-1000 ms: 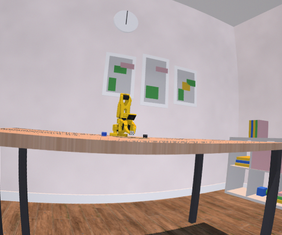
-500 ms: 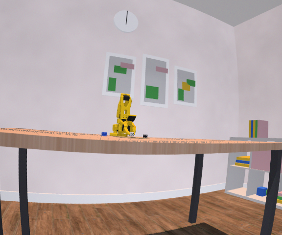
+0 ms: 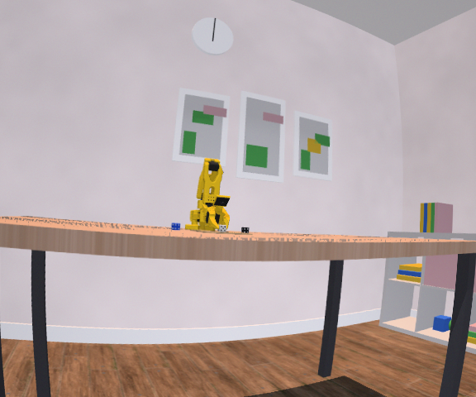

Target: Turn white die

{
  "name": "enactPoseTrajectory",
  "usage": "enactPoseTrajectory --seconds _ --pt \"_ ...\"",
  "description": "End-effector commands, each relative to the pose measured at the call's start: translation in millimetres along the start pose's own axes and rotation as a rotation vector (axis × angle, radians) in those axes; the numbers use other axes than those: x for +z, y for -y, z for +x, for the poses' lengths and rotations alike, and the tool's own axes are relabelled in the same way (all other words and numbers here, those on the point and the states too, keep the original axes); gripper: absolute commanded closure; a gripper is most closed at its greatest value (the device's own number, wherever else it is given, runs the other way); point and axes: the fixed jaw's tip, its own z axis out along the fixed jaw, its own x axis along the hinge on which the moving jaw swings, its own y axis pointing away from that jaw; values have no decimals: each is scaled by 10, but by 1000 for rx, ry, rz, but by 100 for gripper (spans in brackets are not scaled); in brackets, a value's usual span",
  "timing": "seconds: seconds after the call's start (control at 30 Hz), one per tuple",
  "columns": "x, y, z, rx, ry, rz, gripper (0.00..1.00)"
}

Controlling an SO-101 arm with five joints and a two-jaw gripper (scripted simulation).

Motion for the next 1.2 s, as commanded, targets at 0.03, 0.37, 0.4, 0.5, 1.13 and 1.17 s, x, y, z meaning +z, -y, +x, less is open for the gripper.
enactPoseTrajectory --seconds 0.03,0.37,0.4,0.5,1.13,1.17 --pt "16 -10 -110 -4 51 -4 95" --pt "16 -10 -110 -4 51 -4 89" --pt "16 -10 -110 -4 51 -4 89" --pt "16 -10 -110 -4 51 -4 89" --pt "16 -10 -110 -4 52 -4 74" --pt "16 -10 -110 -4 52 -4 73"
